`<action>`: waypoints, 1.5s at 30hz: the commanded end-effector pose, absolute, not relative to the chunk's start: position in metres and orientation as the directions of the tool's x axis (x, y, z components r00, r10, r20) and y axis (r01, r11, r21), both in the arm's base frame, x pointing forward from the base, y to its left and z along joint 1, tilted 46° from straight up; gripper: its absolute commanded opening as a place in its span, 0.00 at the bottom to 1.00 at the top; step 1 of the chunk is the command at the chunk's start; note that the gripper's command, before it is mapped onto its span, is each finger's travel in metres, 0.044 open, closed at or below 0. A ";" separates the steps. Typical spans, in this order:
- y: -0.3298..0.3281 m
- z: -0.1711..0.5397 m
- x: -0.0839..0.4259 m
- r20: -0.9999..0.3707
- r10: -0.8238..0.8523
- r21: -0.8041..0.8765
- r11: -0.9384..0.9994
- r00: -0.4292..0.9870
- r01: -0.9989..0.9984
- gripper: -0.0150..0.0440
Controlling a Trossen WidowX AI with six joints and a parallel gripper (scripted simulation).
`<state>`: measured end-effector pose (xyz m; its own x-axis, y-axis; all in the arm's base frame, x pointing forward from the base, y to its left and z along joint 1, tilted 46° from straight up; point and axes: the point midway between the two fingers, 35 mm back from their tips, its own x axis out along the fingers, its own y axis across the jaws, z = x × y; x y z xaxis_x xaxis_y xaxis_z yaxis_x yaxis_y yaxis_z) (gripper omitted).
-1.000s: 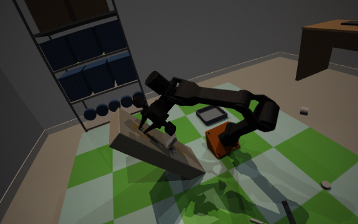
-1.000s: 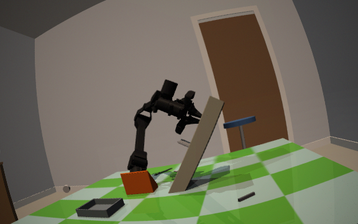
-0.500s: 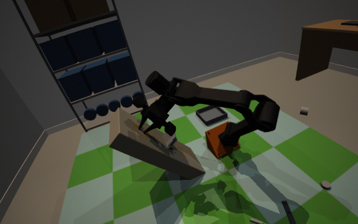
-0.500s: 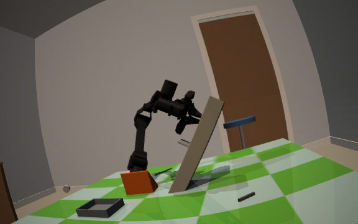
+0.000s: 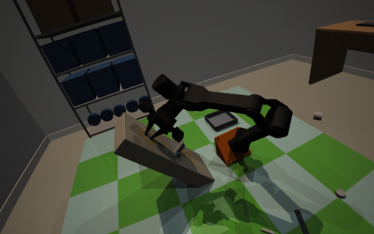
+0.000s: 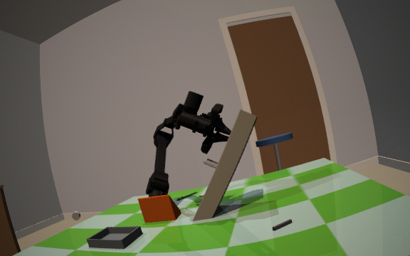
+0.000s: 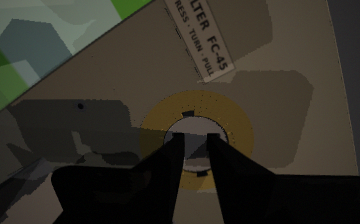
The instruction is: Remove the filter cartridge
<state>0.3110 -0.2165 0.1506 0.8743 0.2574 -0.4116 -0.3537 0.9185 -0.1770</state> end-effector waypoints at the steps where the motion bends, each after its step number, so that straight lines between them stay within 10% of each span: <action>1: -0.211 0.146 0.326 -0.425 0.271 -0.190 0.906 0.864 -0.377 0.41; 45: -0.210 0.145 0.327 -0.423 0.269 -0.008 0.954 0.865 -0.300 0.25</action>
